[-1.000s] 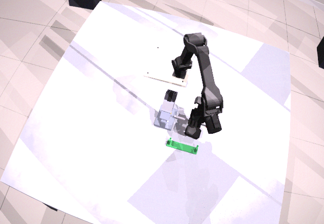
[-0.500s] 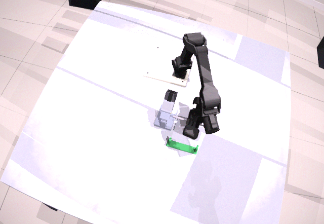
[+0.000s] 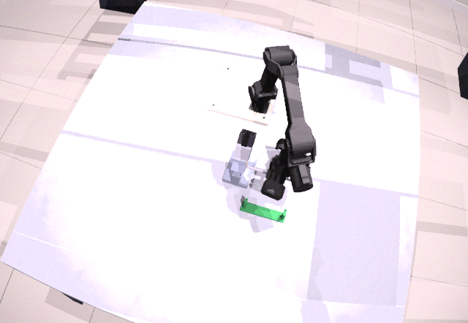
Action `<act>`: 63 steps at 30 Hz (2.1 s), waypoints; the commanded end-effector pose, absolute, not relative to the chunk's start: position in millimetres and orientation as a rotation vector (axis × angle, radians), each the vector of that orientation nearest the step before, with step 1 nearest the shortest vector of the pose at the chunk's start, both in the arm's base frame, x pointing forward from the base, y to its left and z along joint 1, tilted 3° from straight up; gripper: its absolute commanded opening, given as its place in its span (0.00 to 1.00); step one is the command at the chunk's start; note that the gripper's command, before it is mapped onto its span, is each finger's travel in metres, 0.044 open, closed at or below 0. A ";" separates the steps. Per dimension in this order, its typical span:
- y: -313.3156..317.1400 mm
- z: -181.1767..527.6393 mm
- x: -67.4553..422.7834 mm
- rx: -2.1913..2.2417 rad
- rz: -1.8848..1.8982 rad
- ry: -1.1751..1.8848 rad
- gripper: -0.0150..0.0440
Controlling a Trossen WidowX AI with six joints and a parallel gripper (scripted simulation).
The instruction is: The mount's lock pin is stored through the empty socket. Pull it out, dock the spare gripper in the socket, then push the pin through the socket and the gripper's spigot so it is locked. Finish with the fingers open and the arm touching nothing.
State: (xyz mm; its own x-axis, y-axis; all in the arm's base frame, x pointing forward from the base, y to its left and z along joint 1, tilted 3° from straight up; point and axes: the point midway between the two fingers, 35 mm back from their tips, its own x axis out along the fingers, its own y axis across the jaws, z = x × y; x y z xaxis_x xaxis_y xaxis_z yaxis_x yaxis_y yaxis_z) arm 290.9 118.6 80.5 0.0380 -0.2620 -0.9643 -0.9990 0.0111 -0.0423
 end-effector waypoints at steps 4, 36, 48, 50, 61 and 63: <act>113.7 80.9 291.0 -1.412 1.032 1.376 0.25; 95.8 81.1 292.1 -1.409 1.038 1.379 0.25; 89.1 81.1 290.7 -1.408 1.041 1.381 0.25; 87.6 81.2 290.9 -1.408 1.041 1.381 0.25; 81.6 81.2 291.2 -1.407 1.044 1.383 0.25; 80.7 81.2 291.2 -1.407 1.044 1.383 0.25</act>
State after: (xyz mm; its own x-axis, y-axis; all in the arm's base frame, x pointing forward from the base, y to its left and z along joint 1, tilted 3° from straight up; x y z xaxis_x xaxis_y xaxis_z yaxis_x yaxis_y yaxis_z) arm 291.1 83.5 80.9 0.0249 -0.2586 -0.9657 -0.9995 0.0099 -0.0284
